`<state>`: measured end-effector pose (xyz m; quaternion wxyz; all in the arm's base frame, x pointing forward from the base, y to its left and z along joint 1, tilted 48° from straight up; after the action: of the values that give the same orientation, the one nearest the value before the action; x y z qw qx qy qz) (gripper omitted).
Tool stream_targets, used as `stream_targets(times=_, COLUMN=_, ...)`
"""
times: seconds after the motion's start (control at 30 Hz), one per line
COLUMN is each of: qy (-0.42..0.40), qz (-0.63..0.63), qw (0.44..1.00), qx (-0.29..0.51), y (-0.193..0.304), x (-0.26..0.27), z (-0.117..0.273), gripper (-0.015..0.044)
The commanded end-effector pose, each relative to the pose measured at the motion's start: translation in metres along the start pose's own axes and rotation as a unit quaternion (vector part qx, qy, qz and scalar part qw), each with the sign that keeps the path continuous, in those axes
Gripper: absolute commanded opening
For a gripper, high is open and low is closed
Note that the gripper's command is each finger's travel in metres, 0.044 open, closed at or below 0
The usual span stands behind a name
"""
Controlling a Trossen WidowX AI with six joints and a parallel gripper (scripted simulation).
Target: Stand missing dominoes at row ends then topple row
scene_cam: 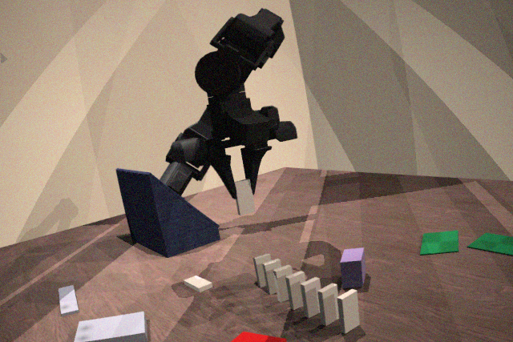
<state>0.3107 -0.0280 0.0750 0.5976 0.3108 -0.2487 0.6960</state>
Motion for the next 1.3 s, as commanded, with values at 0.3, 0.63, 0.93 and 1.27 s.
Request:
stream_targets(times=0.3, qy=-0.005, qz=-0.004, qw=1.000, qx=0.004, y=0.000, x=0.000, z=-0.078, gripper=0.0107)
stream_targets(times=0.63, qy=-0.010, qz=-0.004, qw=1.000, qx=0.005, y=0.007, x=0.003, z=-0.112, gripper=0.0107)
stream_targets(times=0.93, qy=-0.010, qz=-0.004, qw=1.000, qx=0.005, y=0.007, x=0.003, z=-0.112, gripper=0.0107)
stream_targets(times=1.27, qy=-0.010, qz=-0.004, qw=1.000, qx=0.005, y=0.007, x=0.003, z=-0.112, gripper=0.0343)
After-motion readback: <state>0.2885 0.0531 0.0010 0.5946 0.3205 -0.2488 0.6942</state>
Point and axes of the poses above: the point midway between the two fingers, 35 mm back from their tips, its own z axis back along the fingers, its own x axis across the jaws, y = z × x, the point moved 6 cm from there along z, back along the fingers, and after that the axes turned 9 degrees about z, right-handed, at the moved point
